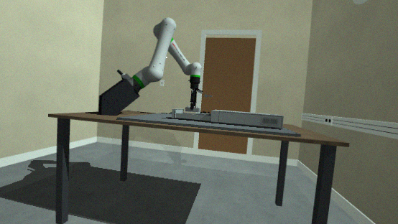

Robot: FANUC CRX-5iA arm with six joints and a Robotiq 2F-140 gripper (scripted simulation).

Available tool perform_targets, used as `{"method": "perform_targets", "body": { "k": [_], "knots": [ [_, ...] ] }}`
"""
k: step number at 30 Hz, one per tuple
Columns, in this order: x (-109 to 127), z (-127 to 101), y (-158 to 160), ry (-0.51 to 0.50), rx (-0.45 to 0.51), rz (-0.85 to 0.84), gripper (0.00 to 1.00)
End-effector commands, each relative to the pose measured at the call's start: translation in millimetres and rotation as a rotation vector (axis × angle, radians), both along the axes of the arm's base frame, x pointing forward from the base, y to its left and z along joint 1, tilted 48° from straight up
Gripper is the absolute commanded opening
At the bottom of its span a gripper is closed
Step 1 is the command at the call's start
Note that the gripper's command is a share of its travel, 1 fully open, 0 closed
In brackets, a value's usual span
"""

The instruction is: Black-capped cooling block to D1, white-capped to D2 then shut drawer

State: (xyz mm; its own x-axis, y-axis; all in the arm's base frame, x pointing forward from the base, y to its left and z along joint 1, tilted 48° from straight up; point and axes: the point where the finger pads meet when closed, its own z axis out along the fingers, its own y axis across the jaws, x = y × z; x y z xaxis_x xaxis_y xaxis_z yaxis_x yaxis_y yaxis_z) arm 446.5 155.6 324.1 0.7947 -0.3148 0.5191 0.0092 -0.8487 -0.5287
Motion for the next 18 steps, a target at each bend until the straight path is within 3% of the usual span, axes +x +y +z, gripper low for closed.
{"method": "perform_targets", "body": {
  "k": [1,18],
  "knots": [
    [0.4,0.6,-0.1,-0.002,0.0,0.0,0.1],
    [1.6,-0.7,0.8,-0.002,0.0,0.0,0.1]
  ]
}}
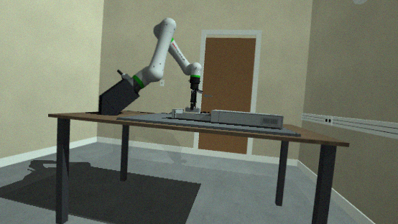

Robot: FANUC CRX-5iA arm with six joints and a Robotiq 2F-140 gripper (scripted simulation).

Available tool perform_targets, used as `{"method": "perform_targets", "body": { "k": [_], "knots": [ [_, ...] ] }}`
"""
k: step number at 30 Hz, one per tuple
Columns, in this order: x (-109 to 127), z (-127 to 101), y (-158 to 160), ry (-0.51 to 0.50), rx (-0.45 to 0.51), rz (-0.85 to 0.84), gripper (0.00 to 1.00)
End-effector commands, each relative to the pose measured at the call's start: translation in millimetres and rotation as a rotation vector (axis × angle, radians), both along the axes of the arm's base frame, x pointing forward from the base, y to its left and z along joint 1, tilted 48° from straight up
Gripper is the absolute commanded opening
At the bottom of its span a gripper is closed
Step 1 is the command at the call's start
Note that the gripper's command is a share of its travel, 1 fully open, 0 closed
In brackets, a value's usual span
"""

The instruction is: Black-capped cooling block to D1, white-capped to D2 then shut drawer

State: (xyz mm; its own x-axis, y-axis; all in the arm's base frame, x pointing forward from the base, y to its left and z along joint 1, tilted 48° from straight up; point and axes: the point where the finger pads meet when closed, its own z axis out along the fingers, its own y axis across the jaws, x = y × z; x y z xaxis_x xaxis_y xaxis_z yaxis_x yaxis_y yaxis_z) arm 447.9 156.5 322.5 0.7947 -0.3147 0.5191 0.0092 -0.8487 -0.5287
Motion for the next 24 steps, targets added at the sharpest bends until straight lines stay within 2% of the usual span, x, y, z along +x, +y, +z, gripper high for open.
{"method": "perform_targets", "body": {
  "k": [1,24],
  "knots": [
    [0.1,1.0,-0.3,-0.002,0.0,0.0,0.1],
    [-1.9,3.2,-1.6,-0.002,0.0,0.0,0.1]
  ]
}}
